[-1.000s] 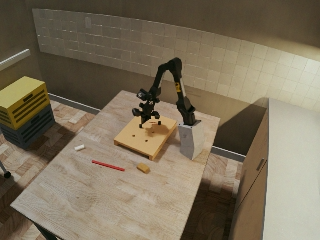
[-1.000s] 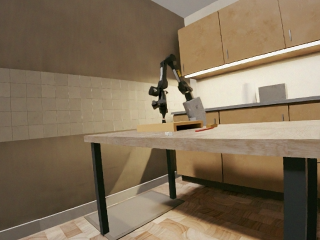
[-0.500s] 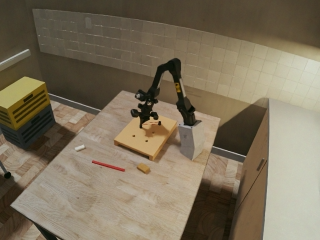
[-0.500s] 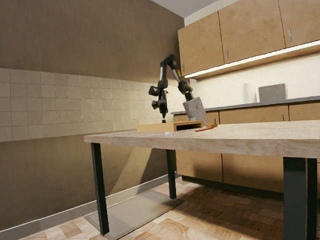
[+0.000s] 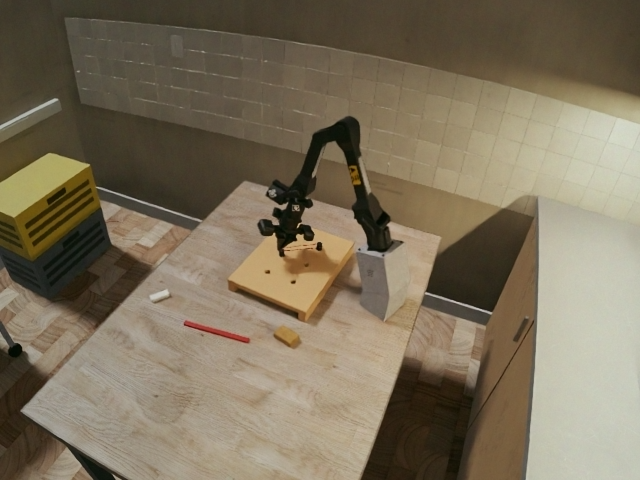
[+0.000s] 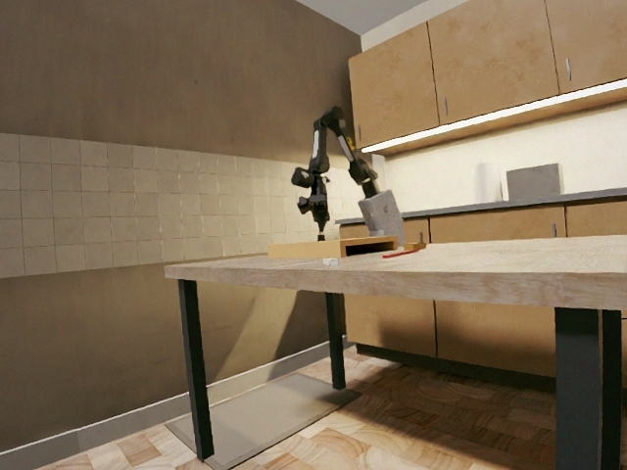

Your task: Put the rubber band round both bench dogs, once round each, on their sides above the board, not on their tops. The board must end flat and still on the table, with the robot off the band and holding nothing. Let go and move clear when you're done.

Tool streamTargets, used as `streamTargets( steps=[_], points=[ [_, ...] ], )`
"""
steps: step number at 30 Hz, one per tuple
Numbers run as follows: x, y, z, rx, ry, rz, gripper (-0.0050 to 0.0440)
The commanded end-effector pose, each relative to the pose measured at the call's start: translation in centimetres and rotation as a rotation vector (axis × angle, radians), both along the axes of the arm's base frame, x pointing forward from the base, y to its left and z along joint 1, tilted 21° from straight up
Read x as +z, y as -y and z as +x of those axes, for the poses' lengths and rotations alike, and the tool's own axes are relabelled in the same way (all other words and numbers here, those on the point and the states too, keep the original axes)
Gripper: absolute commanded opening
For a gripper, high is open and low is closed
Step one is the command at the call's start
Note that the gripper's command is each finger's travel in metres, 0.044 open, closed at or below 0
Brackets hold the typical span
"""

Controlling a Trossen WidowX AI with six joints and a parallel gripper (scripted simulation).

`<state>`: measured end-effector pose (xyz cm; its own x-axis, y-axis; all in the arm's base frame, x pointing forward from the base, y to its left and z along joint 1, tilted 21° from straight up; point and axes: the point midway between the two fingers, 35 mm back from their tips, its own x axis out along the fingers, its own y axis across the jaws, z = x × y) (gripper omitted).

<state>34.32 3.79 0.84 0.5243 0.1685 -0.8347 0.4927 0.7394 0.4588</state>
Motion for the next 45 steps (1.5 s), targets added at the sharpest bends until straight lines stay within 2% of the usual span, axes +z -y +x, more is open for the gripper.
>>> streamTargets(
  steps=[1,45],
  points=[
    [1.23,-0.85,1.25,0.011,0.04,0.009,-0.005],
    [1.29,-1.24,1.46,0.011,0.04,0.01,-0.005]
  ],
)
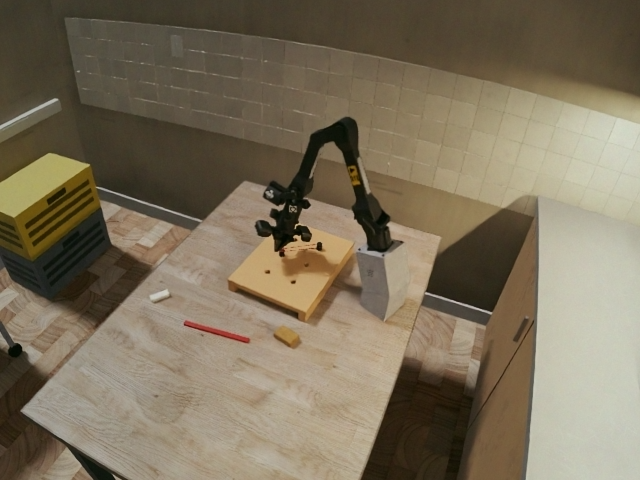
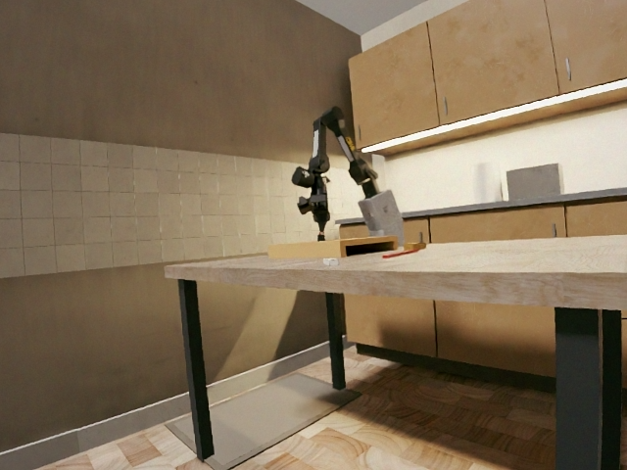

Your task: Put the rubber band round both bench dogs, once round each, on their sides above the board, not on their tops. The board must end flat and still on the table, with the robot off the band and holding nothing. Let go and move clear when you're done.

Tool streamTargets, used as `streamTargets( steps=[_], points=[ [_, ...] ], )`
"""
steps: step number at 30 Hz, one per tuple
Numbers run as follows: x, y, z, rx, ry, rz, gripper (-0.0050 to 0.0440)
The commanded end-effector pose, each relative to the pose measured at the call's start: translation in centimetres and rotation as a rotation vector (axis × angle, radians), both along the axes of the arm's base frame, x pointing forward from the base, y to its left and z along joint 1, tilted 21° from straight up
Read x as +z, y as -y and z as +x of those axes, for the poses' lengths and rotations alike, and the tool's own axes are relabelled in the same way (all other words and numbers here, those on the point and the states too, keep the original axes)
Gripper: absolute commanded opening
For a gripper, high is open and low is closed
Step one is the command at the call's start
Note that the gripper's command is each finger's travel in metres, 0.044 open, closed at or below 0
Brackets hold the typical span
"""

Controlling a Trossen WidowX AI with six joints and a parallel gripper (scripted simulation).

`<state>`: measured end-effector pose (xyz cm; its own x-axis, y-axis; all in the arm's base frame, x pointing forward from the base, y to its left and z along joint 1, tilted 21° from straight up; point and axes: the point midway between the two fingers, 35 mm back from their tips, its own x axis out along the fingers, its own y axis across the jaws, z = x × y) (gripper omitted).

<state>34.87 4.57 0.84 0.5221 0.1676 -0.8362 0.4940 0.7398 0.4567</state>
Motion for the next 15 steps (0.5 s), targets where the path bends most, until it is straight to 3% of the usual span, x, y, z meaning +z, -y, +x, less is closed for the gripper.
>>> streamTargets(
  steps=[1,15],
  points=[
    [1.29,-0.47,0.91,0.011,0.043,0.011,-0.005],
    [0.38,-0.64,1.51,-0.019,-0.02,-0.036,-0.005]
  ],
)
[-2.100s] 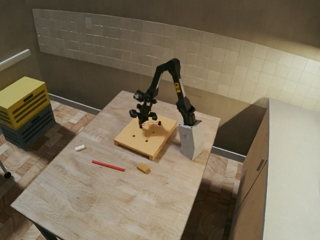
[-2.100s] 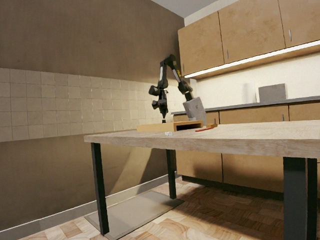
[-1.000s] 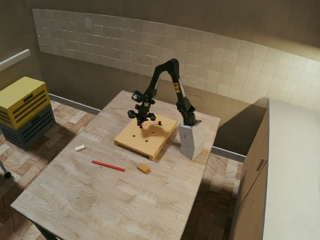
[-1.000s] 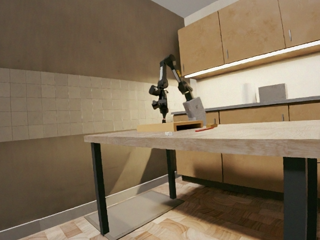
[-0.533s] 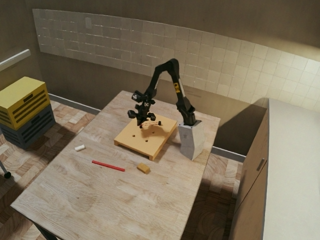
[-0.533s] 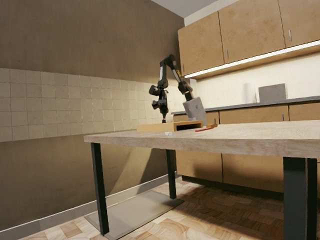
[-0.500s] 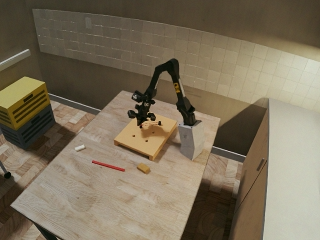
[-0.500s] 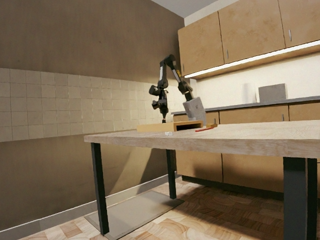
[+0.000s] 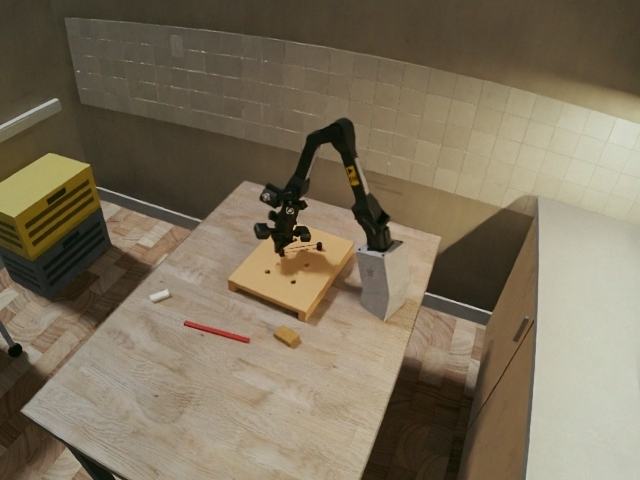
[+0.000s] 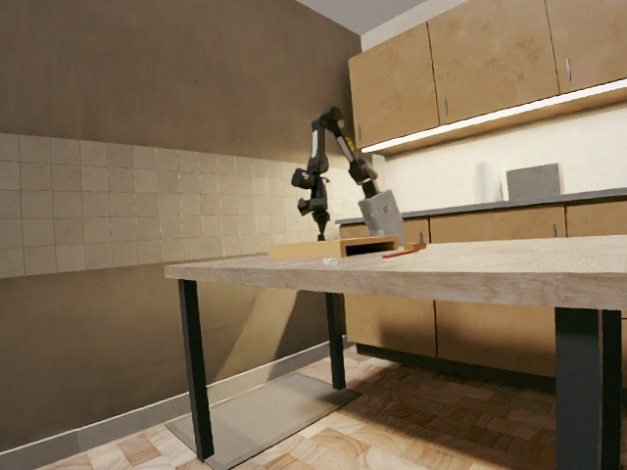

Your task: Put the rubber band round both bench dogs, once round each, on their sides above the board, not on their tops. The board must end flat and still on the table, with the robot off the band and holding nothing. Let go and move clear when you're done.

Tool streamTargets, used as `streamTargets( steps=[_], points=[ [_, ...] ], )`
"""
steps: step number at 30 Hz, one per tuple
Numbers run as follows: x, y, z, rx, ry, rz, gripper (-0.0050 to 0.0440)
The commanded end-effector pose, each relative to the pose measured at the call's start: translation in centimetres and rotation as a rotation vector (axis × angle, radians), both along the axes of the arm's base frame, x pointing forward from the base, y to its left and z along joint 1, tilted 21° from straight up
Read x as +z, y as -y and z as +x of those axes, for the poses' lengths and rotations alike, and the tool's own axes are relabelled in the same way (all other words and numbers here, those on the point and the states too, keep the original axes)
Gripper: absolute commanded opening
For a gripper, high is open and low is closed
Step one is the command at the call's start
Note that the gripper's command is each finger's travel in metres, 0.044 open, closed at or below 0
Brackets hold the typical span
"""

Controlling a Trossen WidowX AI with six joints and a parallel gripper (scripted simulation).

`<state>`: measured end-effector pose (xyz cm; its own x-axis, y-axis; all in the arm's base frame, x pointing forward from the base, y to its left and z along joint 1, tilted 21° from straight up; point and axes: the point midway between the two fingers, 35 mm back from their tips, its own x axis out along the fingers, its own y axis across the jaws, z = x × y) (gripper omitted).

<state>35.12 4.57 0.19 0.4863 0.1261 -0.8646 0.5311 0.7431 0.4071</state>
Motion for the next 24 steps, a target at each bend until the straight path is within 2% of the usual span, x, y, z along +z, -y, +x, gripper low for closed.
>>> streamTargets(
  steps=[1,24],
  points=[
    [1.0,-0.6,1.3,0.005,0.026,-0.001,-0.005],
    [0.0,-0.9,2.0,-0.04,-0.066,-0.094,-0.005]
  ],
)
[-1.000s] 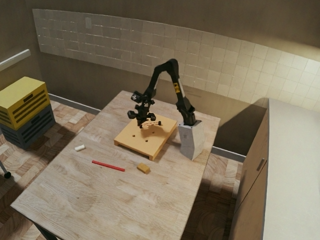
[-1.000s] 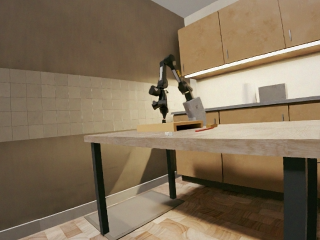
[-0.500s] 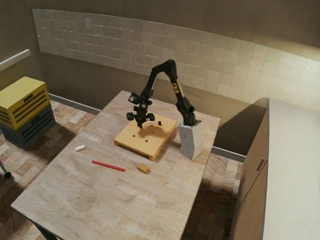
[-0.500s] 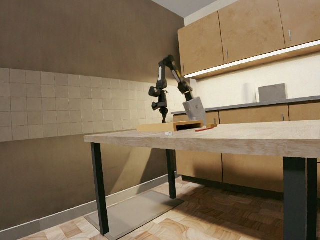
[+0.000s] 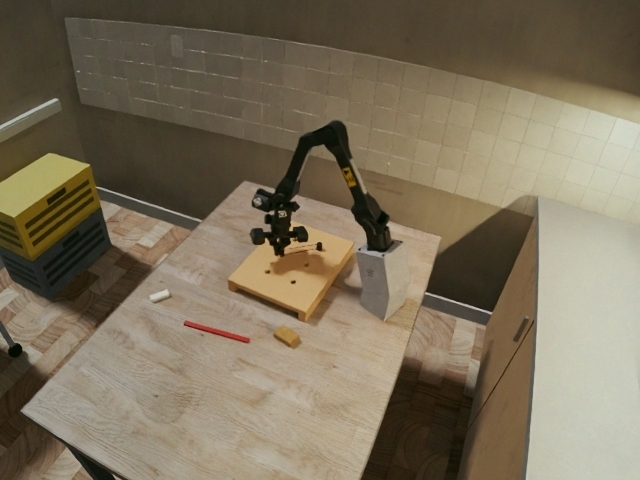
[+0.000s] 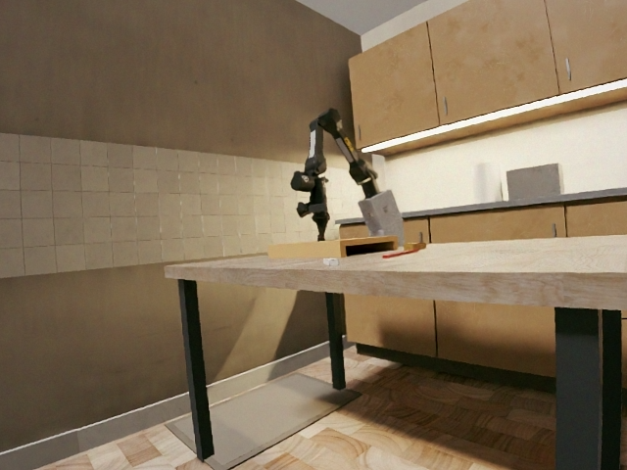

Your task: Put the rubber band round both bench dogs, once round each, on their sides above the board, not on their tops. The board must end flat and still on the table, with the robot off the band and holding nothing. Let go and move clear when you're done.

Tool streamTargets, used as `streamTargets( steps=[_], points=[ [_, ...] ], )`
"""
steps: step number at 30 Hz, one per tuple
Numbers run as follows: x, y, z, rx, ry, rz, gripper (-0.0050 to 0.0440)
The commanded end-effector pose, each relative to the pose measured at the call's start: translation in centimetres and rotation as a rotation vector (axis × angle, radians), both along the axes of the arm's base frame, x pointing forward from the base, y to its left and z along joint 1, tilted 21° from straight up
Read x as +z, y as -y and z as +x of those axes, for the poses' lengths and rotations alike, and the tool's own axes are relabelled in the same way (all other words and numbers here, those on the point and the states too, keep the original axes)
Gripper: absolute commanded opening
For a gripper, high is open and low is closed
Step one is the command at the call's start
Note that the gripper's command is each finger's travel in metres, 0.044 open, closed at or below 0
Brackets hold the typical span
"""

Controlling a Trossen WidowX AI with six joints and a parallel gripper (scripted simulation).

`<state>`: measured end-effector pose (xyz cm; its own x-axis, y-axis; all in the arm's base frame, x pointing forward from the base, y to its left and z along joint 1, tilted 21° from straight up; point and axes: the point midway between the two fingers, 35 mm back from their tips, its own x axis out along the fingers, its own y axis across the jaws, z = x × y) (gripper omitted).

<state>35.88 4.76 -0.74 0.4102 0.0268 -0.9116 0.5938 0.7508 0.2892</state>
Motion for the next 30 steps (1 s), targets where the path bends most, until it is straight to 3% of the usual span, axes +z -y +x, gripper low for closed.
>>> streamTargets(
  steps=[1,19,30],
  points=[
    [0.84,-0.69,1.24,0.002,0.019,-0.009,-0.005],
    [0.05,-0.94,1.72,-0.03,-0.055,-0.106,-0.005],
    [0.05,-1.01,1.76,-0.026,-0.054,-0.104,-0.005]
  ],
)
